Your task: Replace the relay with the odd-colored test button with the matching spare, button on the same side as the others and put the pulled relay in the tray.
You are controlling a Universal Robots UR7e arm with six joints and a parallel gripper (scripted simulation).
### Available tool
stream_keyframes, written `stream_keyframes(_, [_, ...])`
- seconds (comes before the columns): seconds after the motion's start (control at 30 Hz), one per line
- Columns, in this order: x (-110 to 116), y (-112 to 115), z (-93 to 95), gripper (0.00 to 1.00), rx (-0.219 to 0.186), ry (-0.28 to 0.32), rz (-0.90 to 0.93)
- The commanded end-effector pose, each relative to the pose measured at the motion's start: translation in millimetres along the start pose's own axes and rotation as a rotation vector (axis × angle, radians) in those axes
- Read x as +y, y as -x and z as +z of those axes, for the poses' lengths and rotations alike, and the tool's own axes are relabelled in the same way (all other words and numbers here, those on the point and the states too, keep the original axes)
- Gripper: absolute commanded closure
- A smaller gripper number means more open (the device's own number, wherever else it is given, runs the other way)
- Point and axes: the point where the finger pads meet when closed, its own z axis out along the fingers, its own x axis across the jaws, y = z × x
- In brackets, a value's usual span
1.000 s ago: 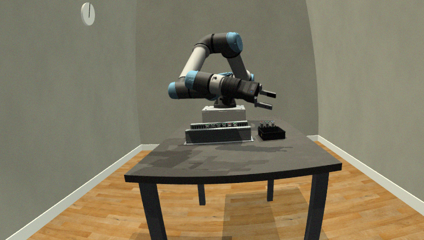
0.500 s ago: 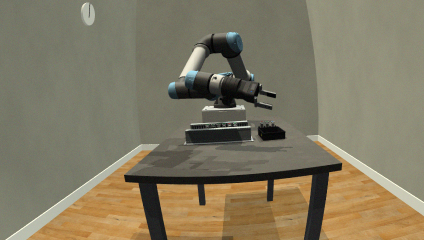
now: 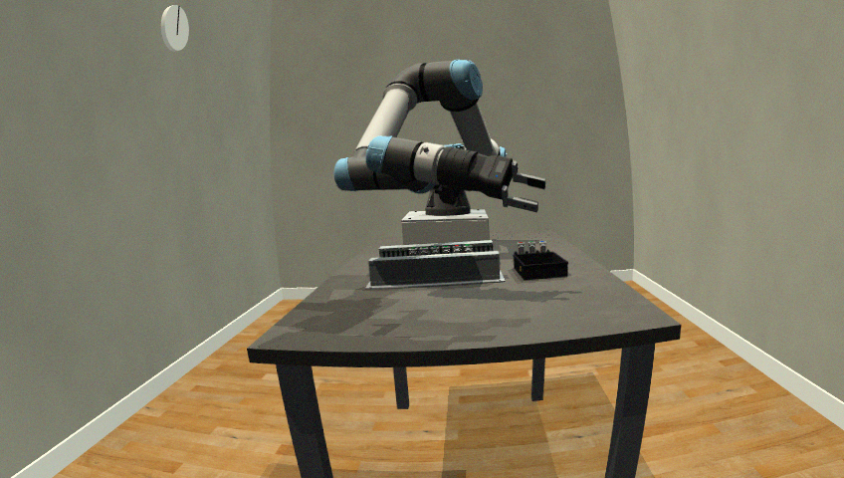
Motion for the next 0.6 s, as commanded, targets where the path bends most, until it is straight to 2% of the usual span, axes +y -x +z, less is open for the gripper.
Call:
stream_keyframes(0.0, [5.4, -32.6, -29.9, 0.00, 0.001, -0.002, -0.006])
stream_keyframes(0.37, [5.4, -32.6, -29.9, 0.00, 0.001, -0.002, -0.006])
stream_keyframes(0.53, [10.8, -75.2, -68.9, 0.00, 0.001, -0.002, -0.006])
stream_keyframes(0.57, [10.8, -75.2, -68.9, 0.00, 0.001, -0.002, -0.006])
